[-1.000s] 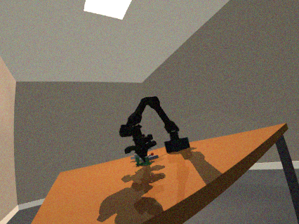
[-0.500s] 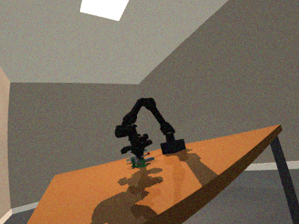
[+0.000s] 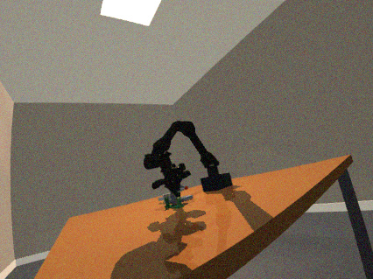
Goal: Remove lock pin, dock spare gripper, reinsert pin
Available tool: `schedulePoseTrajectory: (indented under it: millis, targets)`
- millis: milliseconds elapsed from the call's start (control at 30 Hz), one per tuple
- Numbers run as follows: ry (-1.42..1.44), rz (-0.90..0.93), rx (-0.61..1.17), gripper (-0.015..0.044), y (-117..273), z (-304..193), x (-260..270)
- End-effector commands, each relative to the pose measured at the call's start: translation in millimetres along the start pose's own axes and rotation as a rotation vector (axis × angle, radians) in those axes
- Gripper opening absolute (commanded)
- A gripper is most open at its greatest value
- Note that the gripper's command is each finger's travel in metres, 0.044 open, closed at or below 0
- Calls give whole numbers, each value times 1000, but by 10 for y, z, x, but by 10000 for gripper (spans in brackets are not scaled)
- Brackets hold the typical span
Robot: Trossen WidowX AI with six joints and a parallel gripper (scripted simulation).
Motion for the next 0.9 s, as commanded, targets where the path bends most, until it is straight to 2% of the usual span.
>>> schedulePoseTrajectory:
  millis: [0,867]
  targets:
    - [0,0,0,0,-4,-1,1]
    - [-28,0,2,0,315,-507,-28]
Point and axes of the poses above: the point midway between the two fingers, 35 mm back from their tips, its own y axis back along the fingers, its own x axis across the jaws, z = x × y, the point moved 10 cm from there along y, back along the fingers, and after that the axes turned 12 degrees about y, right-handed, at the moved point
